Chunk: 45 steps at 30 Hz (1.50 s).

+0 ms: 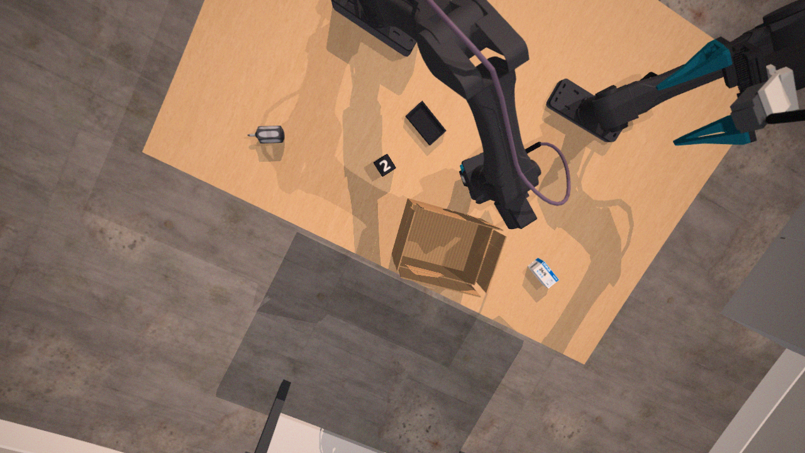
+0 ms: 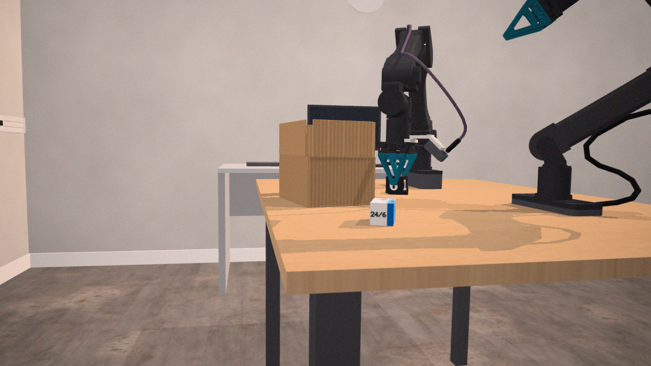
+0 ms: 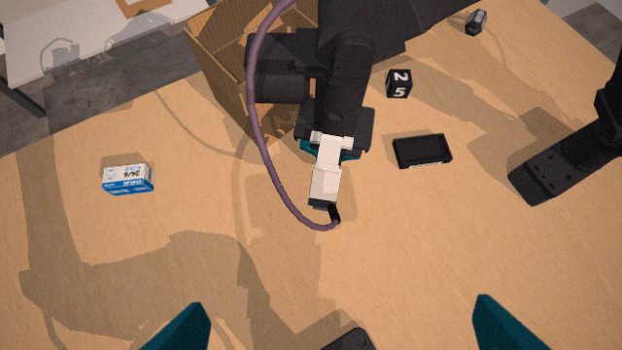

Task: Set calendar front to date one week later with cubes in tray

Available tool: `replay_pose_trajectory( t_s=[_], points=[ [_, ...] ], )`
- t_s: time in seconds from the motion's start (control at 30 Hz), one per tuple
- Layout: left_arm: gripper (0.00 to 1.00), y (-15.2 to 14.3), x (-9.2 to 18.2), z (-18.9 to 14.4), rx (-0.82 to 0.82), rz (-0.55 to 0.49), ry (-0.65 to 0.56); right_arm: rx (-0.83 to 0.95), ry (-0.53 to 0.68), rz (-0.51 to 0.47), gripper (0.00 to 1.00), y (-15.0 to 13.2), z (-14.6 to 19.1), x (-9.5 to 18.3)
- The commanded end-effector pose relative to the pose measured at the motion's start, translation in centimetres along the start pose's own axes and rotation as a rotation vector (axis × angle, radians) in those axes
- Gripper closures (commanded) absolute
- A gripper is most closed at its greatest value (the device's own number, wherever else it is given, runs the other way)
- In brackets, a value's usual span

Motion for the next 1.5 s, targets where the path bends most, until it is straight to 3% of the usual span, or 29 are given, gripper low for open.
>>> replay_pose_trajectory(
  t_s=[0.0,1.0,1.47],
  points=[
    [0.0,0.3,0.12,-0.04,0.0,0.004,0.004,-0.194,-0.008,0.008,0.65,-0.09,-0.12,-0.04],
    [0.0,0.3,0.12,-0.04,0.0,0.004,0.004,-1.358,0.0,0.02,0.65,0.19,-0.25,0.1],
    [0.0,0.3,0.12,-0.04,0.0,0.004,0.004,-1.395,0.0,0.019,0.65,0.19,-0.29,0.12]
  ],
)
Point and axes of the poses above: on each arm, the point where the finger pads meet when closed, its own x axis back along the fingers, its own z axis across the jaws, y = z × x, the point moved 9 cm from there along x, back along the fingers, and after that the axes turned 5 degrees about -x, right-handed, at the moved point
